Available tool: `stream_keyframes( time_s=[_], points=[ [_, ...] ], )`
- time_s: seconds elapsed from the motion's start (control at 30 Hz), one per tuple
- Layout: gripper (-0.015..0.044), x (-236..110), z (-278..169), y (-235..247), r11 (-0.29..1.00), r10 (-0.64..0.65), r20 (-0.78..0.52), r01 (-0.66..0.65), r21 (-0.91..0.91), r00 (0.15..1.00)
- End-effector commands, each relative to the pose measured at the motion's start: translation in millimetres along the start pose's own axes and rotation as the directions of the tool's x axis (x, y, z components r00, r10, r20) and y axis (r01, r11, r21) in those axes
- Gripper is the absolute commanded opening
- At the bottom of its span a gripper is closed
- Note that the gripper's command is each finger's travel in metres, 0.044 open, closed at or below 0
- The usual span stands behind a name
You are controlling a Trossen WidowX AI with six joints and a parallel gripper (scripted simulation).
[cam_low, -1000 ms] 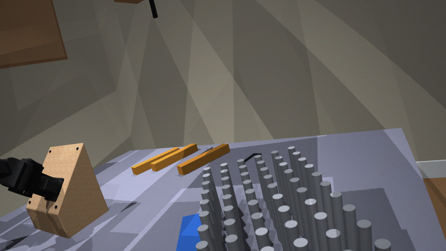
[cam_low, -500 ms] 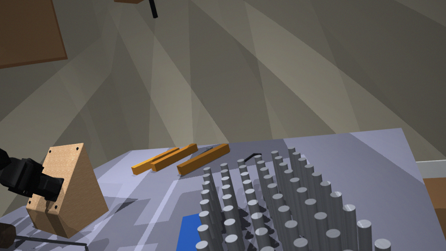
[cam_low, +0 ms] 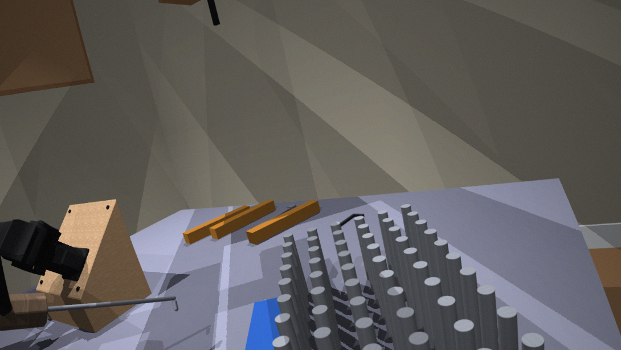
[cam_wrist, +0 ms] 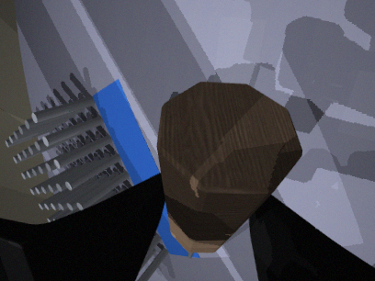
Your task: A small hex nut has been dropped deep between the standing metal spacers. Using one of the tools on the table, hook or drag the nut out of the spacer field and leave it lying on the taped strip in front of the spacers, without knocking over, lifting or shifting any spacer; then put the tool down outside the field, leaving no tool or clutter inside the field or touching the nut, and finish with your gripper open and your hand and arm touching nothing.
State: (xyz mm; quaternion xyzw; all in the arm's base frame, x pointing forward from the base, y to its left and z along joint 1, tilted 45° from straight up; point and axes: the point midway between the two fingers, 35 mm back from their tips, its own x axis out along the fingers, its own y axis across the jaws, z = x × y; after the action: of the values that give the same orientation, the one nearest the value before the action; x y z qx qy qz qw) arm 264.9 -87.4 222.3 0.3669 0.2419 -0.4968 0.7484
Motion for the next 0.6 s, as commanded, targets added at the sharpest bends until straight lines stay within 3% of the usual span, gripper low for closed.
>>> stream_keyframes(
  time_s=[0.0, 0.57],
  points=[
    [0.0000, 1.4, -5.8, 5.5, 0.992, 0.014, -0.032, -0.010, 0.122, 0.999],
    [0.0000, 5.0, -30.4, 22.3, 0.773, 0.058, -0.165, 0.060, 0.632, 0.985]
  ],
)
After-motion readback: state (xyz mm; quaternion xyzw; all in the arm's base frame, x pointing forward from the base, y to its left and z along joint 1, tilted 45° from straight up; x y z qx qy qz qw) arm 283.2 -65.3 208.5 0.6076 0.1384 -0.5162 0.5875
